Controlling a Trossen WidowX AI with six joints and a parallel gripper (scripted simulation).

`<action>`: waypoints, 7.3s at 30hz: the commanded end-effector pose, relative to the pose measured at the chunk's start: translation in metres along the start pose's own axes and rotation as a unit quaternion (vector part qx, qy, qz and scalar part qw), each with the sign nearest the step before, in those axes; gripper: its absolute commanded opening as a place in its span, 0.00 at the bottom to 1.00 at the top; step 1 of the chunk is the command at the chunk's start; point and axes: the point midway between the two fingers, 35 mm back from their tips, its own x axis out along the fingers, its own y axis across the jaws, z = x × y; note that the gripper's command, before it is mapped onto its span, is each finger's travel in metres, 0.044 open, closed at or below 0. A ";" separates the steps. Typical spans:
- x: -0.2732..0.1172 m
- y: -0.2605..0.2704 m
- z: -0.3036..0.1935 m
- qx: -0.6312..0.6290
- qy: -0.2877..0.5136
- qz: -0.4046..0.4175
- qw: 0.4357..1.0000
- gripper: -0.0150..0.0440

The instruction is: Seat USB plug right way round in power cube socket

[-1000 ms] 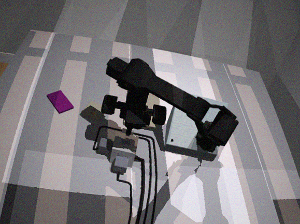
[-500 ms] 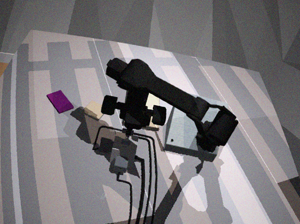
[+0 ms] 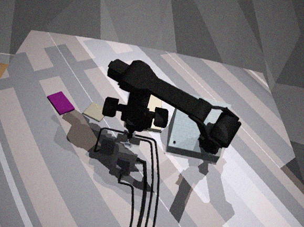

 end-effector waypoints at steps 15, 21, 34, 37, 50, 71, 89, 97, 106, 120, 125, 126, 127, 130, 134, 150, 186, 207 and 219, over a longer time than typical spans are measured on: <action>0.003 -0.001 0.001 0.004 -0.007 -0.001 1.000 0.25; 0.003 -0.001 0.001 0.005 -0.010 -0.001 1.000 0.25; 0.005 -0.001 0.002 0.007 -0.014 -0.001 1.000 0.25; 0.005 -0.001 0.002 0.007 -0.015 -0.001 1.000 0.25; 0.007 -0.001 0.003 0.009 -0.019 -0.001 1.000 0.25; 0.009 -0.001 0.004 0.012 -0.027 -0.002 1.000 0.25; 0.011 -0.001 0.005 0.013 -0.028 -0.002 1.000 0.25; 0.012 -0.001 0.005 0.013 -0.028 -0.002 1.000 0.25; 0.013 -0.001 0.005 0.013 -0.028 -0.002 1.000 0.25; 0.015 -0.001 0.004 0.013 -0.028 -0.002 1.000 0.25; 0.016 -0.001 0.004 0.013 -0.028 -0.002 1.000 0.25; 0.016 -0.001 0.004 0.013 -0.028 -0.002 1.000 0.25; 0.016 -0.001 0.004 0.013 -0.028 -0.002 1.000 0.25; 0.016 -0.001 0.004 0.013 -0.028 -0.002 1.000 0.25; 0.017 -0.001 0.004 0.013 -0.028 -0.002 1.000 0.25; 0.019 -0.001 0.004 0.012 -0.028 -0.002 1.000 0.25; 0.023 -0.001 0.004 0.012 -0.028 -0.002 1.000 0.25; 0.025 -0.001 0.004 0.012 -0.028 -0.002 1.000 0.25; 0.027 -0.001 0.004 0.012 -0.028 -0.002 1.000 0.25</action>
